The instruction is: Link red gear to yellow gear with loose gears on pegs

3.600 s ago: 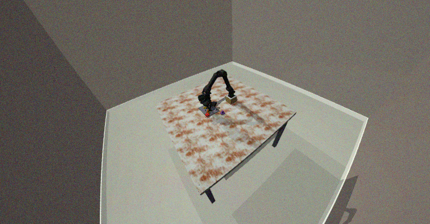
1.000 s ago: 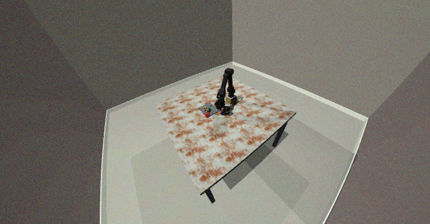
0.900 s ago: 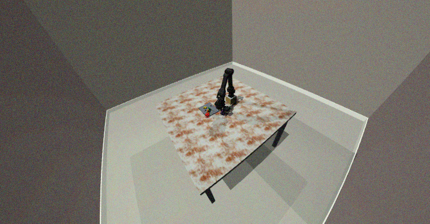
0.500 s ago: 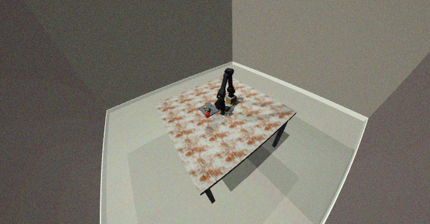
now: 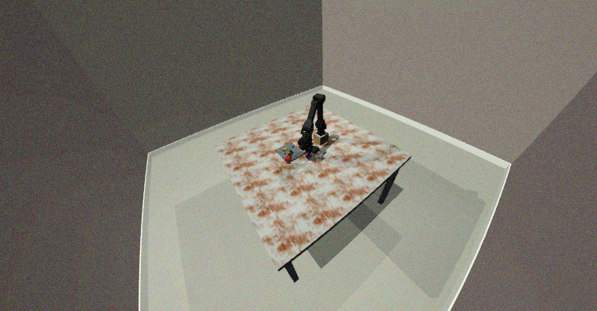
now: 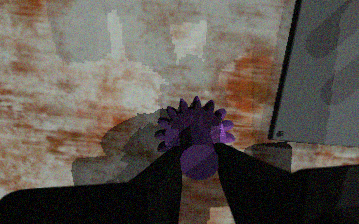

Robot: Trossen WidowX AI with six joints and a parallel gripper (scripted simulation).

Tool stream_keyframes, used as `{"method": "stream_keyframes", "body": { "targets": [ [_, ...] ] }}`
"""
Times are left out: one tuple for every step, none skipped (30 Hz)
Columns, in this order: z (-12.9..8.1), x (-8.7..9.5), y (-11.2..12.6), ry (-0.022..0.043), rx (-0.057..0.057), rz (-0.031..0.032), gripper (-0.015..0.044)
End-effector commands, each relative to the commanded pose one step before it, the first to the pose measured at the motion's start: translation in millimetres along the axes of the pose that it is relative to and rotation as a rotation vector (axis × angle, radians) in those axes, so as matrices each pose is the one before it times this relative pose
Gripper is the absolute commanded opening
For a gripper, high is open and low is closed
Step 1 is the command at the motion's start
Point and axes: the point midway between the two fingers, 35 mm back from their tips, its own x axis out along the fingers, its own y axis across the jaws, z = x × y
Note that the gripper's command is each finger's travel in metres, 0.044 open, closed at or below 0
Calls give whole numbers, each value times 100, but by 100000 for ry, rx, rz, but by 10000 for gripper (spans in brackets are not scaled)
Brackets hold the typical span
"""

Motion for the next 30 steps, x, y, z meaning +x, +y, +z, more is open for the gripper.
{"method": "stream_keyframes", "body": {
  "targets": [
    [304,-1209,-11,-6,154,-221,0],
    [42,-256,0,82,-33,12,0],
    [39,-258,-1,82,-33,13,0],
    [36,-259,-1,82,-33,13,0],
    [33,-261,-2,82,-33,13,0],
    [30,-262,-3,83,-33,13,0],
    [27,-263,-4,83,-33,13,0],
    [23,-265,-4,83,-33,13,0],
    [20,-266,-5,83,-33,13,0],
    [17,-267,-6,83,-33,13,0],
    [14,-268,-6,84,-33,13,0],
    [11,-269,-7,84,-33,13,0],
    [7,-270,-8,84,-33,14,0],
    [4,-271,-8,84,-33,14,0],
    [1,-272,-9,85,-33,14,0],
    [-3,-273,-10,85,-33,14,0],
    [-6,-274,-10,85,-33,14,0],
    [-9,-275,-11,85,-33,14,0],
    [-13,-276,-12,85,-33,14,0],
    [-16,-277,-12,86,-33,14,0],
    [-20,-277,-13,86,-33,14,0],
    [-23,-278,-14,86,-33,14,0],
    [-26,-279,-14,86,-33,15,0],
    [-30,-279,-15,87,-33,15,0],
    [-33,-280,-16,87,-33,15,0],
    [-37,-280,-16,87,-33,15,0],
    [-40,-281,-17,87,-33,15,0],
    [-44,-281,-17,88,-33,15,0],
    [-47,-282,-18,88,-32,15,0],
    [-51,-282,-19,88,-32,15,0]
  ]
}}
